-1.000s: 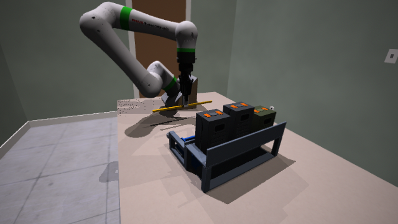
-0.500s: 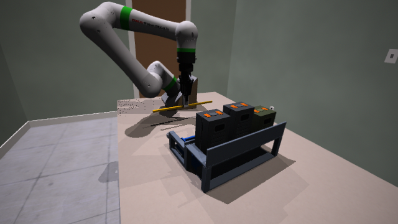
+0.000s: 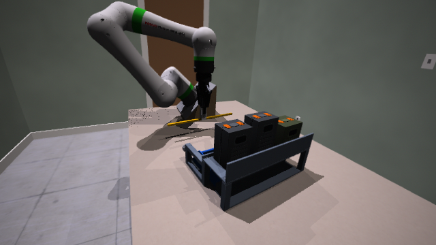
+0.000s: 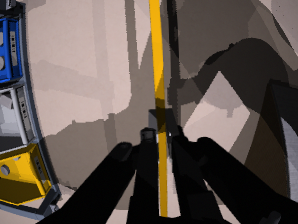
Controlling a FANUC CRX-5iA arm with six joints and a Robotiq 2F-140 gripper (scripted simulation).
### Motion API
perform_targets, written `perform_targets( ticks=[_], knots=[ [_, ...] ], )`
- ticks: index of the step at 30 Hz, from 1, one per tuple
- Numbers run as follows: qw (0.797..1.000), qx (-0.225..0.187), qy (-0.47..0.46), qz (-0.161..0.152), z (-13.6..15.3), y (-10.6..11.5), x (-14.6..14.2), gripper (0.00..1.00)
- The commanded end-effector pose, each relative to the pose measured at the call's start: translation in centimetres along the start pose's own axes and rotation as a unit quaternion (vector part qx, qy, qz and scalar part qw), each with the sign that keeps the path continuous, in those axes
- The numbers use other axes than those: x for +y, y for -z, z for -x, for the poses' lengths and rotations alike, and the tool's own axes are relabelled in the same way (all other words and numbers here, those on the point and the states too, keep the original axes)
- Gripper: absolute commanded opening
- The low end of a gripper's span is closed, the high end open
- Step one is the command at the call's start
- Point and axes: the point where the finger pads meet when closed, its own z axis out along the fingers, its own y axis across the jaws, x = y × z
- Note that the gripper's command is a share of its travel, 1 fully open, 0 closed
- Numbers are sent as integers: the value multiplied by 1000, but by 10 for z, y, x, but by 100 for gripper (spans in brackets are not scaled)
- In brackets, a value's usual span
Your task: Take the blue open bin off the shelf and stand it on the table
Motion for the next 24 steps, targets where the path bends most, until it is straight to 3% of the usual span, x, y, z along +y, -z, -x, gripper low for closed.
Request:
perform_targets(
  ticks=[1, 10, 15, 24],
  knots=[
    [1000, 0, 0, 0, 0, -3, -1, 0],
    [1000, 0, 0, 0, 0, -3, -1, 0],
    [1000, 0, 0, 0, 0, -23, -1, 0],
    [1000, 0, 0, 0, 0, -23, -1, 0]
  ],
)
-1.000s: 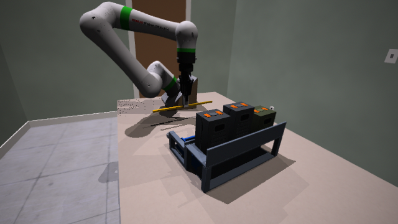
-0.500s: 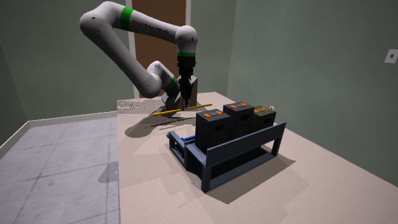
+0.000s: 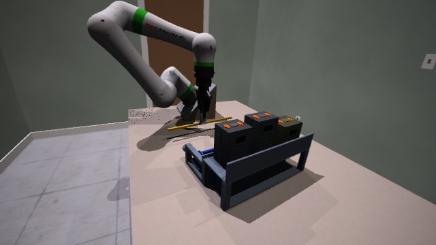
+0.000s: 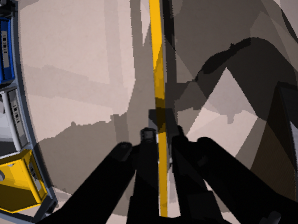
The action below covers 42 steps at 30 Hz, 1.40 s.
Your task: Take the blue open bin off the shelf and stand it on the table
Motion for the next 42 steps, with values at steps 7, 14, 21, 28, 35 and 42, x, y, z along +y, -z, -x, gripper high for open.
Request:
perform_targets(
  ticks=[7, 14, 21, 28, 35, 42],
  knots=[
    [1000, 0, 0, 0, 0, -16, 0, 0],
    [1000, 0, 0, 0, 0, -20, -1, 0],
    [1000, 0, 0, 0, 0, -24, -1, 0],
    [1000, 0, 0, 0, 0, -40, -1, 0],
    [1000, 0, 0, 0, 0, -40, -1, 0],
    [1000, 0, 0, 0, 0, -48, -1, 0]
  ],
)
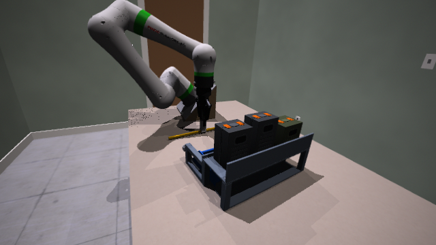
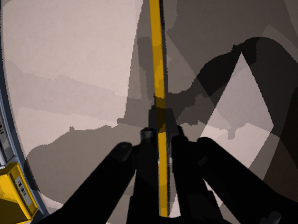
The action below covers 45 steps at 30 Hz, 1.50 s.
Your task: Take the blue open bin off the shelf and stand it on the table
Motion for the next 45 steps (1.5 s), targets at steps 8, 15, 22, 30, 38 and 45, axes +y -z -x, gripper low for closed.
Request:
perform_targets(
  ticks=[8, 15, 22, 30, 38, 45],
  knots=[
    [1000, 0, 0, 0, 0, -4, 0, 0],
    [1000, 0, 0, 0, 0, -4, 0, 57],
    [1000, 0, 0, 0, 0, -4, 0, 57],
    [1000, 0, 0, 0, 0, -4, 0, 57],
    [1000, 0, 0, 0, 0, -4, 0, 57],
    [1000, 0, 0, 0, 0, -4, 0, 57]
  ],
)
